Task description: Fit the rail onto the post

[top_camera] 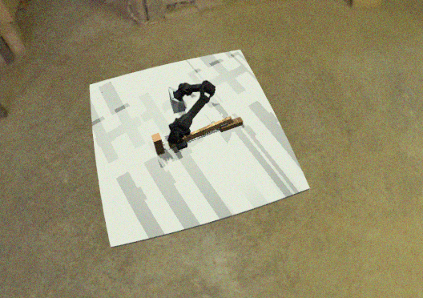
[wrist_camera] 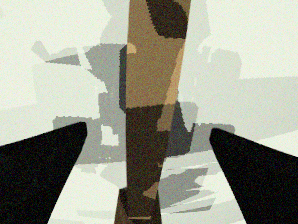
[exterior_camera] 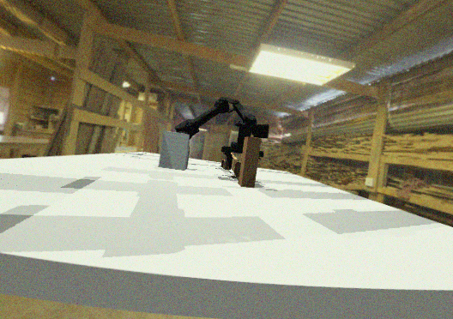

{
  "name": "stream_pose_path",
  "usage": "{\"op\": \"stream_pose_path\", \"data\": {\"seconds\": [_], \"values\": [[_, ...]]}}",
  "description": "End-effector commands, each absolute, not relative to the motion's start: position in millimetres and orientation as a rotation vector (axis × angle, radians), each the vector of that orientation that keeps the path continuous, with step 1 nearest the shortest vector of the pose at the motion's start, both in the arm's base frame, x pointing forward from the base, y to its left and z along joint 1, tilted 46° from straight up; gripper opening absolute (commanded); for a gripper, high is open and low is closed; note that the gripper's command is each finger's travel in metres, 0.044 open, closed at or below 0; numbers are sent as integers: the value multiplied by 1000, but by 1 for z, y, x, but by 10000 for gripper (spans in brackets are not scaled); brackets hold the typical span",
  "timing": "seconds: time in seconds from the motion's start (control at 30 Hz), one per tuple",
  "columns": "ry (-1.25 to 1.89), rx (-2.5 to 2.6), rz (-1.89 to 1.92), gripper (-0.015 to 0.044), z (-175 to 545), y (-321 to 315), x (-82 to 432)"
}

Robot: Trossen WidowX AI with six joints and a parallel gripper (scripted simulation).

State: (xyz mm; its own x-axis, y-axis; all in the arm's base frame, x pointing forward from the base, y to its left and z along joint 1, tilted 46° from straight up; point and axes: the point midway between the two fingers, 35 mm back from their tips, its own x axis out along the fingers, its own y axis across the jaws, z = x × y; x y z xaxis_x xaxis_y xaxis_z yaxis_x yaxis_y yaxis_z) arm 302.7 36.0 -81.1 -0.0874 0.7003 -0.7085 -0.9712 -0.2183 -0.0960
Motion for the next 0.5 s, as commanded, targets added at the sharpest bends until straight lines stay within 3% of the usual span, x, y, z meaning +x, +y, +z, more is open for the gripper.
{"op": "stream_pose_path", "data": {"seconds": [0.0,0.23,0.47], "values": [[484,-749,1655,440,-87,43,298],[483,-748,1656,440,-93,49,296],[483,-748,1656,256,-93,49,296]]}}
